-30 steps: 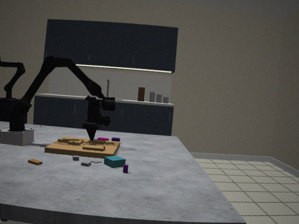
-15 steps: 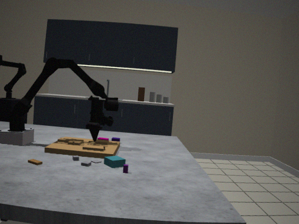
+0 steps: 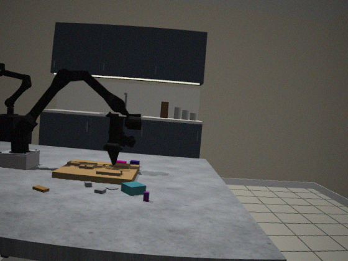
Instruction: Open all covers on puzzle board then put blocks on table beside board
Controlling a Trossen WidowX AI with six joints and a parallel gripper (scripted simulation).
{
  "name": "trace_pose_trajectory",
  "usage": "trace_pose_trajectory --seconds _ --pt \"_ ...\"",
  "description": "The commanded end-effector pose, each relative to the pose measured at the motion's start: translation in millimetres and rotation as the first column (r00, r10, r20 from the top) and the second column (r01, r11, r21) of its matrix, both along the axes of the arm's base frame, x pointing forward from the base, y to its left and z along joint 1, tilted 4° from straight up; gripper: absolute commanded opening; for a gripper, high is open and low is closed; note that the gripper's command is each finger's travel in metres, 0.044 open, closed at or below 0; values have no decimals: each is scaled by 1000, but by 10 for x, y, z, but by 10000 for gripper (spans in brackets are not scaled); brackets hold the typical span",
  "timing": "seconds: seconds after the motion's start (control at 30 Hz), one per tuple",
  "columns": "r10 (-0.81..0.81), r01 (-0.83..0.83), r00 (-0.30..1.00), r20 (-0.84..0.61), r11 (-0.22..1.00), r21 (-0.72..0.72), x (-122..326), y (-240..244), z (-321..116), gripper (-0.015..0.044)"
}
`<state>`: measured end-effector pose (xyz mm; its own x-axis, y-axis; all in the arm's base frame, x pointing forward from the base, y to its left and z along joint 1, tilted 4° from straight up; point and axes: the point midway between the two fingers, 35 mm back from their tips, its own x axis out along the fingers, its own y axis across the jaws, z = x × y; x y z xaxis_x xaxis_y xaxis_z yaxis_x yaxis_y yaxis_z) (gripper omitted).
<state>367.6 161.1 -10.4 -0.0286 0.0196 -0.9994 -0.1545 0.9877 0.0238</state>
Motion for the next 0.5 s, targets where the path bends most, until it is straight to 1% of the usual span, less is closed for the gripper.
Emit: trace_pose_trajectory --seconds 0.0,0.47 --pt "3 -3 1000 -1 1000 -6 42 -8 -18 0" --pt "3 -3 1000 0 1000 -6 127 1 46 0"
